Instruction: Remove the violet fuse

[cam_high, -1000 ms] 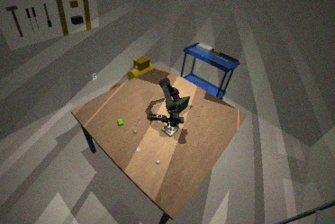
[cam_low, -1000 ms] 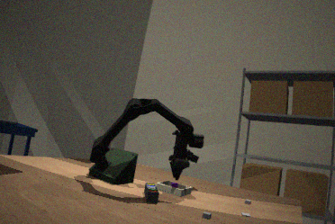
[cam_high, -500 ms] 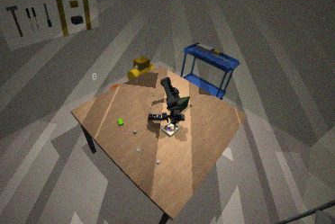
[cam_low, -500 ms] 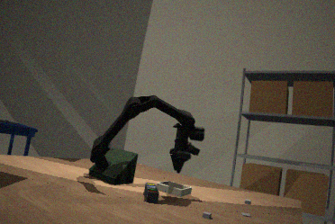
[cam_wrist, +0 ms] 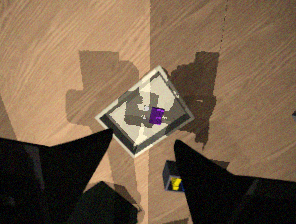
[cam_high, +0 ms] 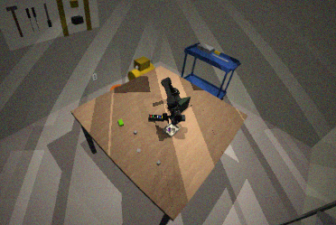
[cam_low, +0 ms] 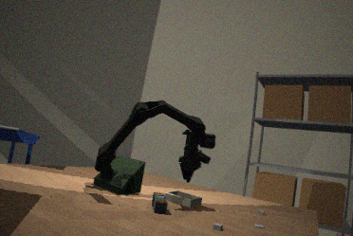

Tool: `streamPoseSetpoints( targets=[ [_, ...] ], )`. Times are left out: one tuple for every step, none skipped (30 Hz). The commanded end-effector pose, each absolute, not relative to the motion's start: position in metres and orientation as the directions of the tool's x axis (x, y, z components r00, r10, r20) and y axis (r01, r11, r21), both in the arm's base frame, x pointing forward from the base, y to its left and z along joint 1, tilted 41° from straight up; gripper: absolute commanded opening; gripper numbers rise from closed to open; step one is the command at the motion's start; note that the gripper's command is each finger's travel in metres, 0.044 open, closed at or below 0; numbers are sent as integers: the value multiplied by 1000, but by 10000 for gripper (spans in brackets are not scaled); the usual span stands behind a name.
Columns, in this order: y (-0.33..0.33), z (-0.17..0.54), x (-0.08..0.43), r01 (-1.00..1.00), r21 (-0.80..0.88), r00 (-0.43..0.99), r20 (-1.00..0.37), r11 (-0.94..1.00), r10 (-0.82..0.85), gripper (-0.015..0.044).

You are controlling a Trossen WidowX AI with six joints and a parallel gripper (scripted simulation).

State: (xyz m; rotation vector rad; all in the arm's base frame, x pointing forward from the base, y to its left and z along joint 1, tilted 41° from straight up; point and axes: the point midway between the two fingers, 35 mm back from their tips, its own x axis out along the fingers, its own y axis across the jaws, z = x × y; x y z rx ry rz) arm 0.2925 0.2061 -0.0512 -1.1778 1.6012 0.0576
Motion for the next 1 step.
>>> streamPoseSetpoints(
  targets=[
    [206,-51,292,-697,-509,88,-760,505,-644,330]
  ],
)
